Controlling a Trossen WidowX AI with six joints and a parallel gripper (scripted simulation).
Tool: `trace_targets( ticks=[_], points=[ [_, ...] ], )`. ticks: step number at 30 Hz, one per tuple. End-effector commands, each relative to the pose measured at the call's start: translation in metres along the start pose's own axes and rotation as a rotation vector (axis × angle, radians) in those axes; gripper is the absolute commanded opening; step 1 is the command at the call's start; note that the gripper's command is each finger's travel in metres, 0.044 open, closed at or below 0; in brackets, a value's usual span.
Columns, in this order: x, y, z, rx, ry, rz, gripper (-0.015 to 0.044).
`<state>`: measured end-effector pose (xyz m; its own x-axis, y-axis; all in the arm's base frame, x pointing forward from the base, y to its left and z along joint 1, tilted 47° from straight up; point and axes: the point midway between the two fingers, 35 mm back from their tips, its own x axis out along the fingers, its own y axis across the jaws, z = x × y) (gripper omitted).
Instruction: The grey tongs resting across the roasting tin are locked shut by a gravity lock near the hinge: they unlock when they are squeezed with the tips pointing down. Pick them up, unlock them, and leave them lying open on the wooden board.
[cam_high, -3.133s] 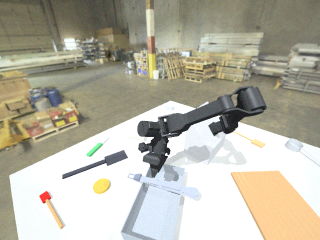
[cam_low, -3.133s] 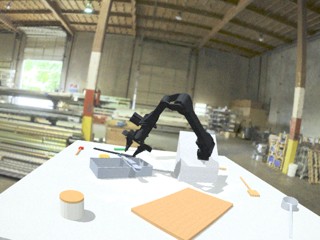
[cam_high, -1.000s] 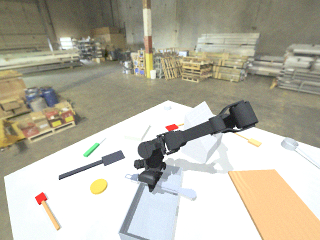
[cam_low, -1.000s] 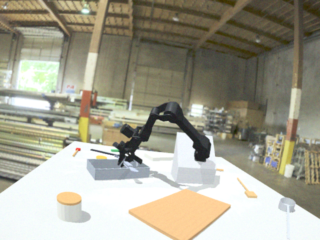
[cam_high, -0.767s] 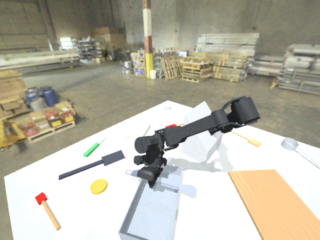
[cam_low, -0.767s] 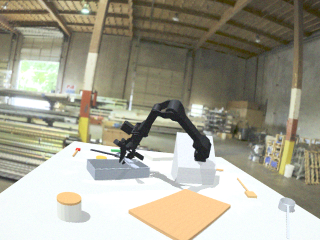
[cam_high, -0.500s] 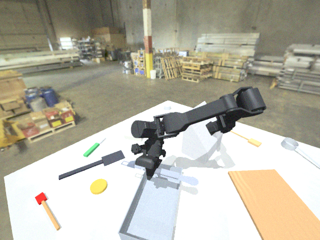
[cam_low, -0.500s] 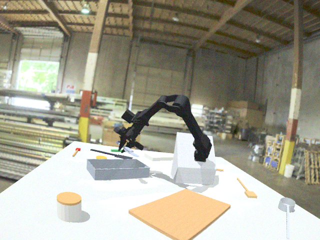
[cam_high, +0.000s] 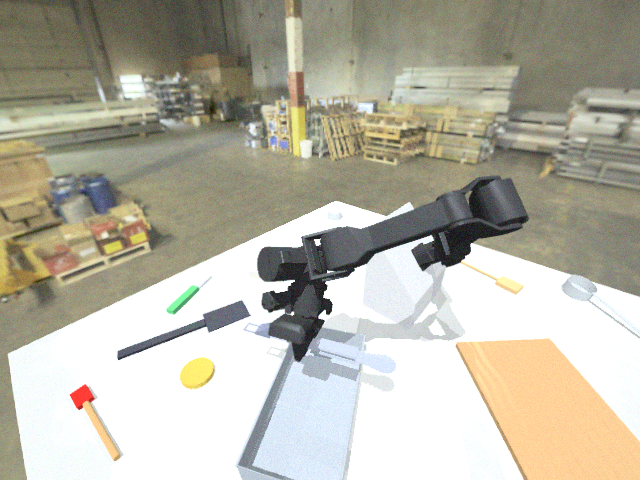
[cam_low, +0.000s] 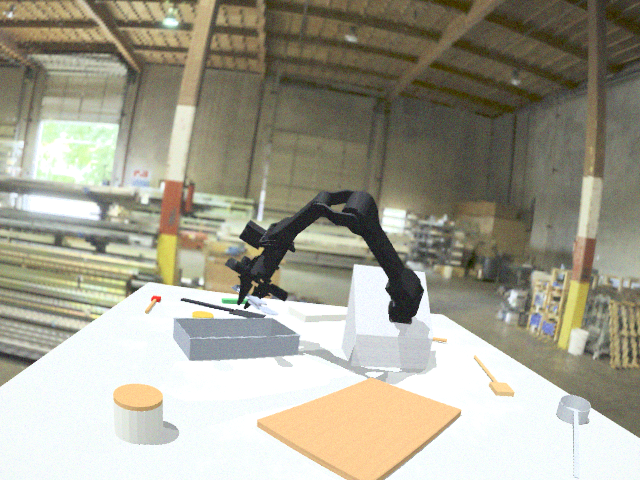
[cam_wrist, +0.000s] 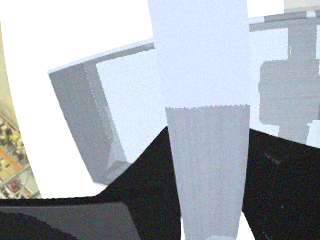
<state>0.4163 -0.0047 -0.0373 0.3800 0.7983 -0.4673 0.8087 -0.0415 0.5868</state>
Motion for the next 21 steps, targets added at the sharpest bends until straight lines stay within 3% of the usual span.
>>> trace_targets(
  ticks=[1, 21],
  points=[
    [0.0008, 0.0032, 0.0037, -0.008, -0.014, -0.034, -0.015],
    [0.0044, 0.0024, 0.0045, -0.008, -0.025, -0.302, -0.015]
  ],
)
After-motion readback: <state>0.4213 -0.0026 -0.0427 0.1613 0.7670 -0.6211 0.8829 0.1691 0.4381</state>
